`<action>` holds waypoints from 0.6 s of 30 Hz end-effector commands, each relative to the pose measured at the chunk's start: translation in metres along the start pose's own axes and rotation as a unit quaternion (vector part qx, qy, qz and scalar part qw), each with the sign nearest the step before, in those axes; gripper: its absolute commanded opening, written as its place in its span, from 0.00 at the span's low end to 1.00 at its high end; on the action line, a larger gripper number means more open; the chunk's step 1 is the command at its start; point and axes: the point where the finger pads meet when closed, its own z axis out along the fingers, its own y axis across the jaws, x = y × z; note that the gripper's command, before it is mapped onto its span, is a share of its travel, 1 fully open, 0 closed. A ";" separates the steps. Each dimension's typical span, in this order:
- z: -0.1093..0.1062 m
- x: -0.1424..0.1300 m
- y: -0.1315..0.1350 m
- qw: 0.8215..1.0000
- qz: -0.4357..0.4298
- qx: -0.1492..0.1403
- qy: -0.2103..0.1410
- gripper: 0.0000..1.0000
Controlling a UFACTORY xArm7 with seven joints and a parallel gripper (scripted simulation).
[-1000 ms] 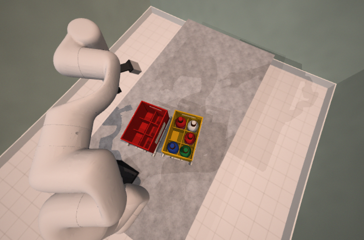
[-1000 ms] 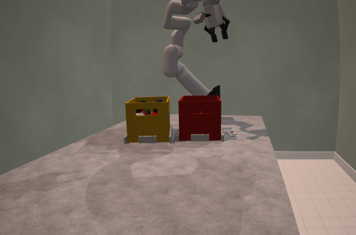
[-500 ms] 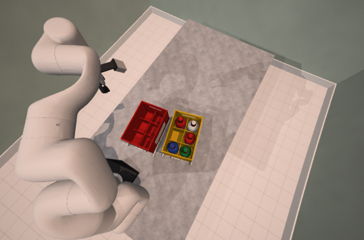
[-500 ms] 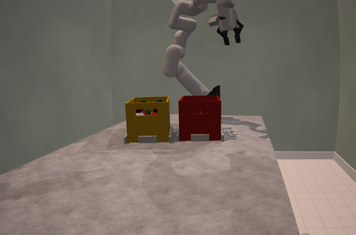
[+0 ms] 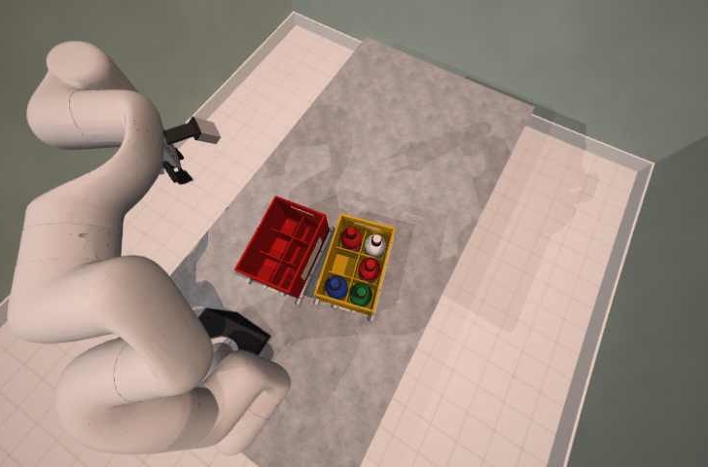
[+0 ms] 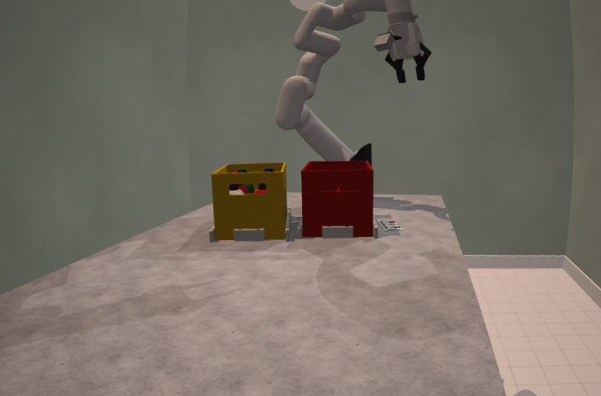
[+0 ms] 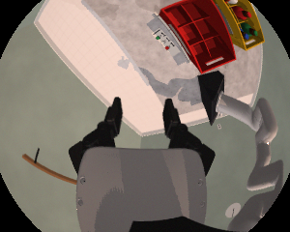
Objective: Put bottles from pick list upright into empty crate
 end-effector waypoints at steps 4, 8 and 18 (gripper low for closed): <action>0.010 -0.022 -0.012 1.000 -0.005 -0.010 0.012 0.65; 0.017 -0.035 -0.018 1.000 -0.005 -0.010 0.012 0.65; 0.038 -0.067 -0.029 0.999 -0.009 -0.024 0.025 0.65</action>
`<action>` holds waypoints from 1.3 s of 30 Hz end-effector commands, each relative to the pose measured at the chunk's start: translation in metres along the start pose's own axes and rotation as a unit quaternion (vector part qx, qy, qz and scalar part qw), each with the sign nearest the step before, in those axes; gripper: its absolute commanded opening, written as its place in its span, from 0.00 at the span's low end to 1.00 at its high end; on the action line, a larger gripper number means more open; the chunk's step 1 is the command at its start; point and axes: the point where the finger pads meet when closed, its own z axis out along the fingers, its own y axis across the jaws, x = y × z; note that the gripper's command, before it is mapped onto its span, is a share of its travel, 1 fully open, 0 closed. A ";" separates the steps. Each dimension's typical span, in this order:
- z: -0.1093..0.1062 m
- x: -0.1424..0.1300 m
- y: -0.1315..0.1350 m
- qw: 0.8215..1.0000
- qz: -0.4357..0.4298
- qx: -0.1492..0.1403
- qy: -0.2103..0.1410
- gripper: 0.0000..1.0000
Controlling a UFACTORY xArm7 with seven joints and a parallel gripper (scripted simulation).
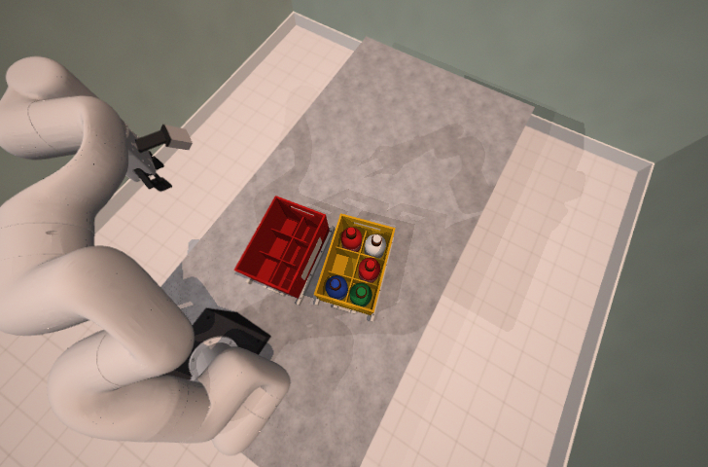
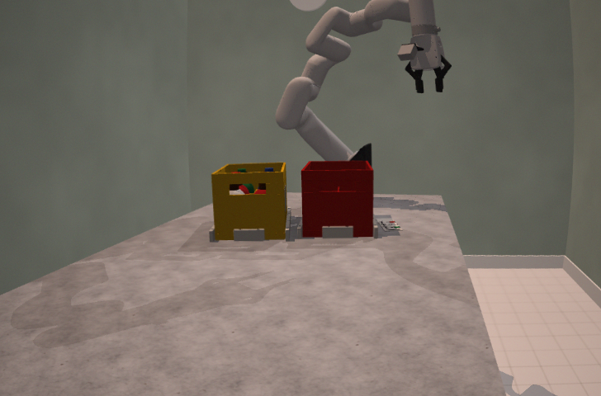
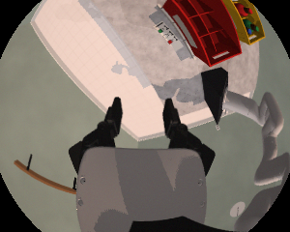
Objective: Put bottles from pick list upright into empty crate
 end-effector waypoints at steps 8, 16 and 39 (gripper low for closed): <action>0.023 -0.042 -0.016 1.000 -0.003 -0.011 0.016 0.65; 0.024 -0.044 -0.017 1.000 -0.003 -0.011 0.016 0.65; 0.041 -0.014 -0.015 0.993 -0.118 -0.013 0.015 0.65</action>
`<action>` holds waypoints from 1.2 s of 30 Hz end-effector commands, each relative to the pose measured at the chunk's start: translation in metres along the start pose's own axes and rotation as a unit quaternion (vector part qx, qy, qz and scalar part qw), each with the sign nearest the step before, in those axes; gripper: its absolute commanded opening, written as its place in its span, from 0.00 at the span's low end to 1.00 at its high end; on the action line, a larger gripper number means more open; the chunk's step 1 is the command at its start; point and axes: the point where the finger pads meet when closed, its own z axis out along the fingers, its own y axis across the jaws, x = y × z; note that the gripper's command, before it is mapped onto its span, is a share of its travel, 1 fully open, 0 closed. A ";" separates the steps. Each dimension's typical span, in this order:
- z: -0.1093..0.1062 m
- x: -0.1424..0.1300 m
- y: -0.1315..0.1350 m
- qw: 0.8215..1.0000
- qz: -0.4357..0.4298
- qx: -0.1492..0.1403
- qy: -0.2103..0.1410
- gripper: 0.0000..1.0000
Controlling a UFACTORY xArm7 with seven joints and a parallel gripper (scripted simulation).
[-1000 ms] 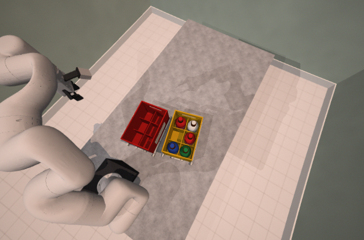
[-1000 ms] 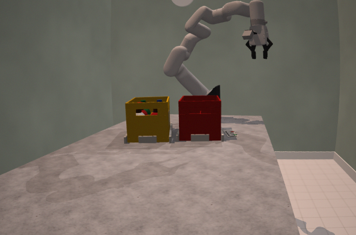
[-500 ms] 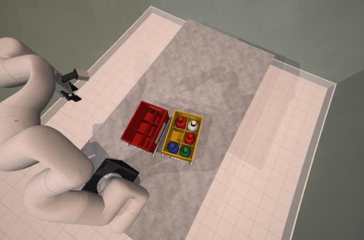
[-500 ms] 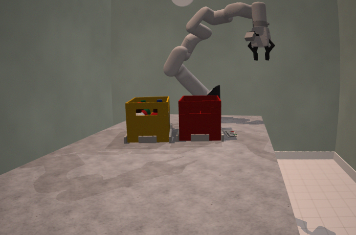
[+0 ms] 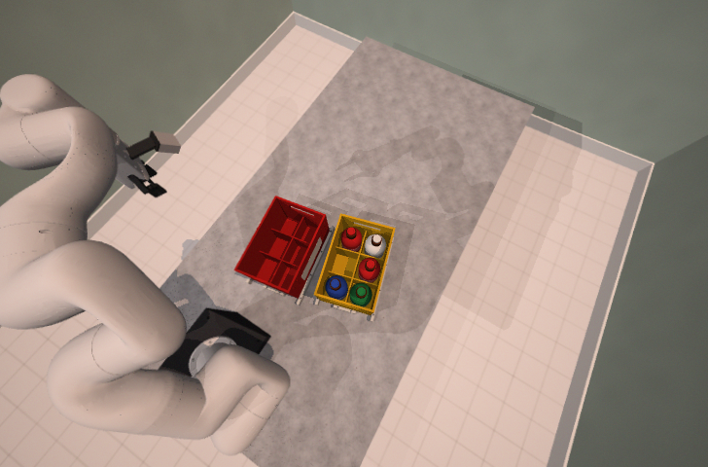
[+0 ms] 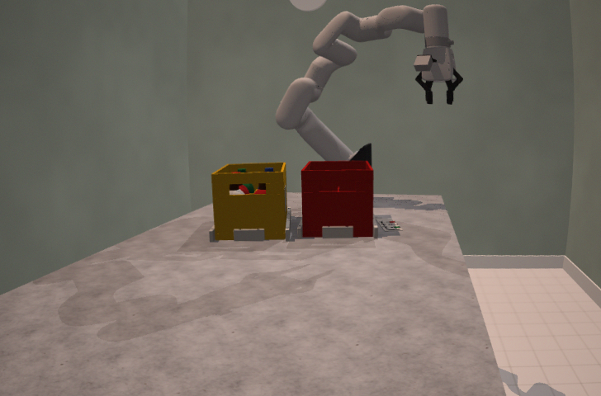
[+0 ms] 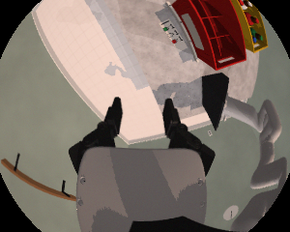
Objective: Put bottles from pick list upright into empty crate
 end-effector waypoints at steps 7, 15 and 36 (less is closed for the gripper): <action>0.026 0.047 0.006 0.987 -0.161 0.003 0.001 0.65; 0.041 0.073 0.010 0.965 -0.264 0.004 0.002 0.65; 0.090 0.153 0.021 0.943 -0.332 0.005 0.002 0.65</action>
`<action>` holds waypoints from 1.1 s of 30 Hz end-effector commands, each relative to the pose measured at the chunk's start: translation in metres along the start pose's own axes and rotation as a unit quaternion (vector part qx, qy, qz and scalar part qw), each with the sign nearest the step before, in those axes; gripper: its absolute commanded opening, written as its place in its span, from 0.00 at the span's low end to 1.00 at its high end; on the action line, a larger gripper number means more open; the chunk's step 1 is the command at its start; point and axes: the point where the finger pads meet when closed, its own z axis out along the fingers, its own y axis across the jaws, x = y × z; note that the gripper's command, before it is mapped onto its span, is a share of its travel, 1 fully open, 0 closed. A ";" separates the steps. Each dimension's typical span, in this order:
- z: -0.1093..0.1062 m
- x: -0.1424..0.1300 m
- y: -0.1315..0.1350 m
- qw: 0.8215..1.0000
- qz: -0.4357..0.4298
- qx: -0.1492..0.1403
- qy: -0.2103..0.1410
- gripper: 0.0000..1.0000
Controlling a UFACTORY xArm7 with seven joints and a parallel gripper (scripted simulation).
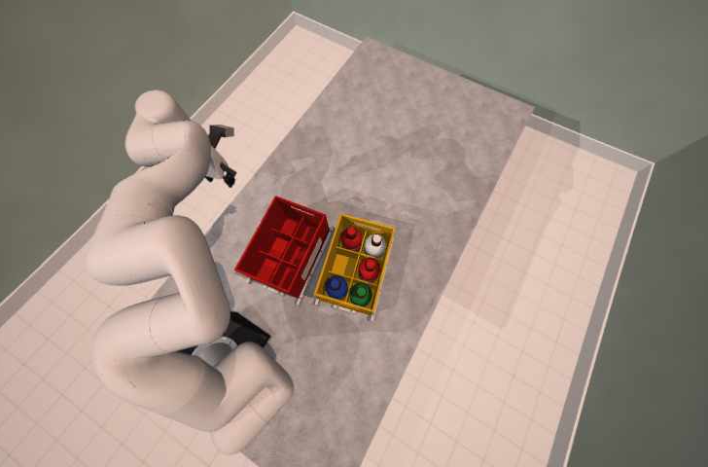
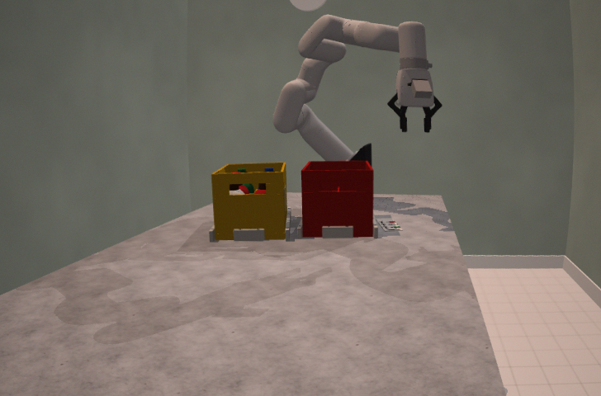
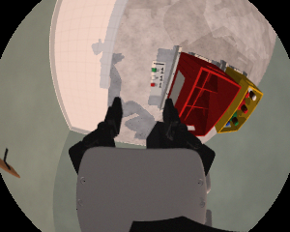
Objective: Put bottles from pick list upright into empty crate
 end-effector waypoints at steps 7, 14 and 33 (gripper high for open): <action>0.022 0.029 0.030 1.000 0.000 0.002 0.003 0.65; 0.037 0.046 0.048 1.000 0.000 0.002 0.003 0.65; 0.037 0.046 0.048 1.000 0.000 0.002 0.003 0.65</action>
